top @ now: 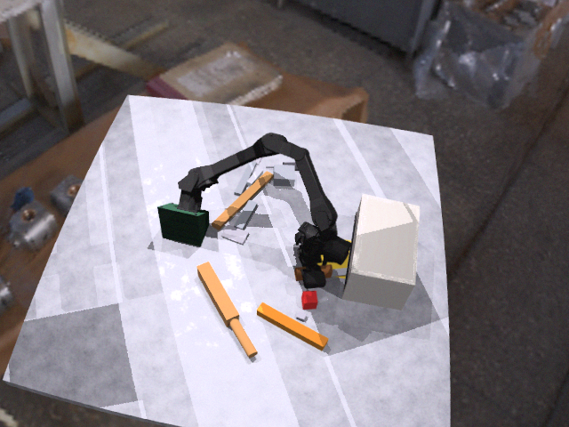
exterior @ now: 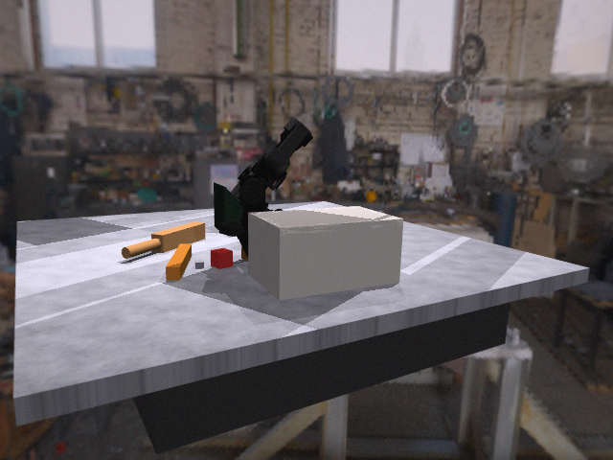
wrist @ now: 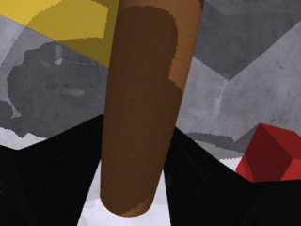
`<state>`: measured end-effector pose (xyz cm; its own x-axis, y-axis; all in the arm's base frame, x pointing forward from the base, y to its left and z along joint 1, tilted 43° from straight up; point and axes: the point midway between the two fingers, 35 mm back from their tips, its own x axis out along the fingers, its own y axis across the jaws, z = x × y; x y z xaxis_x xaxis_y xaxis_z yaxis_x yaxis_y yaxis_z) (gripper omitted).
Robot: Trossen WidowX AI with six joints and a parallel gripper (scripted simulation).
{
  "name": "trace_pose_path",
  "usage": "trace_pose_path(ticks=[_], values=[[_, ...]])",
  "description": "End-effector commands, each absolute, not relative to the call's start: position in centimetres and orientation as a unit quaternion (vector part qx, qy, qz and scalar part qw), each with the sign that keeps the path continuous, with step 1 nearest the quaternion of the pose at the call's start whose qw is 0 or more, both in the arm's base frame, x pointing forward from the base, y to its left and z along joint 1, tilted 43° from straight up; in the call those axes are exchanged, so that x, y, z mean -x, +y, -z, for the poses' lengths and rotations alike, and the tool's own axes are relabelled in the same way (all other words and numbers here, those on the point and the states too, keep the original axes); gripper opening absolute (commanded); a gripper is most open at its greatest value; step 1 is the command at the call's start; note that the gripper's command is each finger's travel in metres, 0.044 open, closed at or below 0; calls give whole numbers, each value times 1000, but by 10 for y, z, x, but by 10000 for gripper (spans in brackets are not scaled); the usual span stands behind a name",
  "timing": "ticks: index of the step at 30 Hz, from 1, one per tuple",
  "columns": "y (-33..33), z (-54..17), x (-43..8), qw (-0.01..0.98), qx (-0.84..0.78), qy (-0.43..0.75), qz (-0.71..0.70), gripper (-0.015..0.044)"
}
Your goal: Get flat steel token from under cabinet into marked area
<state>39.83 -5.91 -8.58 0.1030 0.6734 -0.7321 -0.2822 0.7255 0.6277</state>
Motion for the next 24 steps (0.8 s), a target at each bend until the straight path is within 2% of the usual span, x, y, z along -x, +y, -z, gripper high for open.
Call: trace_pose_path(ticks=[1, 24], values=[[-53, 81, -398, 723, -168, 582, -331, 0], [-50, 81, -387, 723, -168, 583, -331, 0]])
